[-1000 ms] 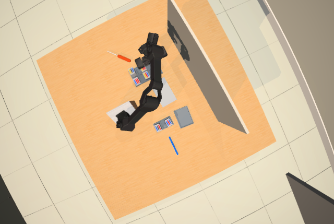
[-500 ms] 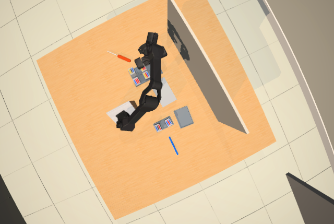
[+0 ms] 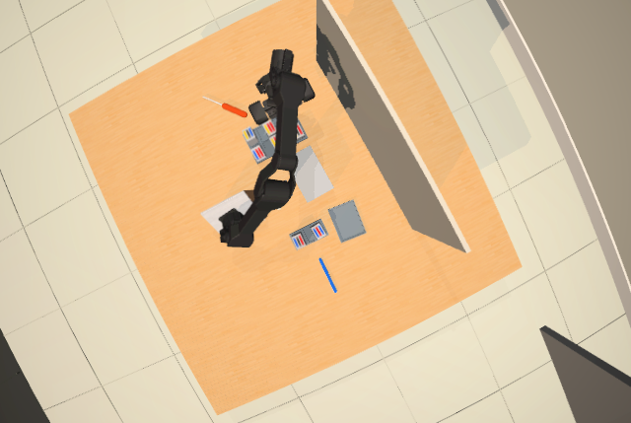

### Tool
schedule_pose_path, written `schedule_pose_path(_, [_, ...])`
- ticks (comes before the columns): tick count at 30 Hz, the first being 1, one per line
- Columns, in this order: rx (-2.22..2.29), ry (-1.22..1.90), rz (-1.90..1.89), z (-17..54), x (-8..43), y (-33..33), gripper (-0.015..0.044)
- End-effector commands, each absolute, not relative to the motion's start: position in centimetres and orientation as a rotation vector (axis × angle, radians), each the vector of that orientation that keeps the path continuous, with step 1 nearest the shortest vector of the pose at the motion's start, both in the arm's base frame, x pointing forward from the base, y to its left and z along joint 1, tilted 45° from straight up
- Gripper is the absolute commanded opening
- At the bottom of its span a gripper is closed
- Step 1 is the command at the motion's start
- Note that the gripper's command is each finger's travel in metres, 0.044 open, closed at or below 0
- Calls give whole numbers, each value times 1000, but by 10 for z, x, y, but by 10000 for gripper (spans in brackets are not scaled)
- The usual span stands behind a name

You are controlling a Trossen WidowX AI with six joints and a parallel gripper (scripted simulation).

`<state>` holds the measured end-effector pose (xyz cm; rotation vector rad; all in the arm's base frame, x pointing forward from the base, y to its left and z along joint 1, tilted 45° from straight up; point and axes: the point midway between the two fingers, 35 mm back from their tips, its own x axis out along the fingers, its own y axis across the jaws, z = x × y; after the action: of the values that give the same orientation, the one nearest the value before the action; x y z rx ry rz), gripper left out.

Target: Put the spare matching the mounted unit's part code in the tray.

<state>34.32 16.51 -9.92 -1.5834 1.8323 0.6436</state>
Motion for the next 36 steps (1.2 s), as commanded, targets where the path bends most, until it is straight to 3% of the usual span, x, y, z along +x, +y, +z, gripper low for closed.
schedule_pose_path(1, [-1572, 1828, 640, -94, 345, 170, 0])
schedule_pose_path(19, [-1541, 1802, 674, -1, 385, 83, 0])
schedule_pose_path(36, [-1554, 1790, 673, 87, 383, -11, 0])
